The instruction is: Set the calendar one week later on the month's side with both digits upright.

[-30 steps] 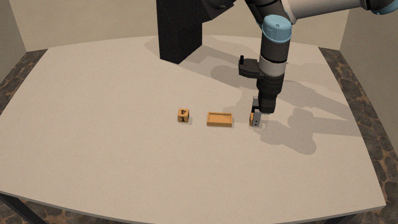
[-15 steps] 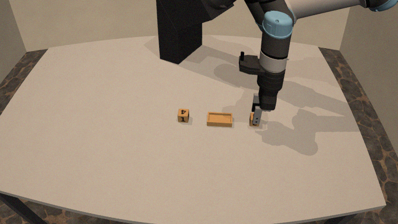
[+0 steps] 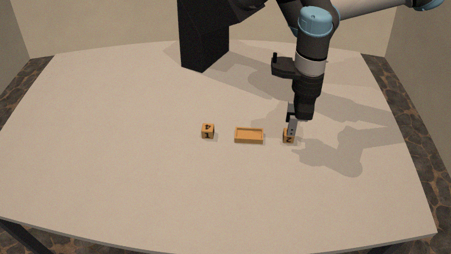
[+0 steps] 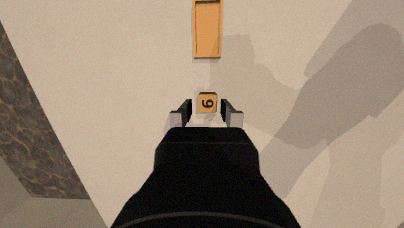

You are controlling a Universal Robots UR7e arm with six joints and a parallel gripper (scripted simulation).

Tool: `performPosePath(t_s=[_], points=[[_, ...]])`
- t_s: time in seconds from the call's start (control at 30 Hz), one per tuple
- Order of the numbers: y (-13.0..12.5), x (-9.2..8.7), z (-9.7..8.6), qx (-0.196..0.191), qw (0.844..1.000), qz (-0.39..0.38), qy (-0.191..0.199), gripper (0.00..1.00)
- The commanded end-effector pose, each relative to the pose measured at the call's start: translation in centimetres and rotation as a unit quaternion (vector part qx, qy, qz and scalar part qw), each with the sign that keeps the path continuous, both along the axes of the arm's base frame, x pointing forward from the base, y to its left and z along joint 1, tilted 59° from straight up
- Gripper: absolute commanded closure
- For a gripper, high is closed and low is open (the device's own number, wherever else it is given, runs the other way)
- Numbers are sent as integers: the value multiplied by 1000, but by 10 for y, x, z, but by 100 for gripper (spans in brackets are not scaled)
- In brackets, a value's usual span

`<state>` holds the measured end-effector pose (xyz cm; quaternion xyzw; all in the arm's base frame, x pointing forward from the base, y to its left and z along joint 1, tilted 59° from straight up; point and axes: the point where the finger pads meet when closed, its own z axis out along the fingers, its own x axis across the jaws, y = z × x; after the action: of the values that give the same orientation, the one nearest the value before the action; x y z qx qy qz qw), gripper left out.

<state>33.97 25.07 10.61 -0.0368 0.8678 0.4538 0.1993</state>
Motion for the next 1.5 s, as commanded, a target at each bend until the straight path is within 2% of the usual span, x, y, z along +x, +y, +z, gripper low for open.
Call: performPosePath(t_s=[0.0,1.47], points=[[-8,-2,5,0,1000,1,0,13],[-43,-16,28,-1,1000,1,0,13]])
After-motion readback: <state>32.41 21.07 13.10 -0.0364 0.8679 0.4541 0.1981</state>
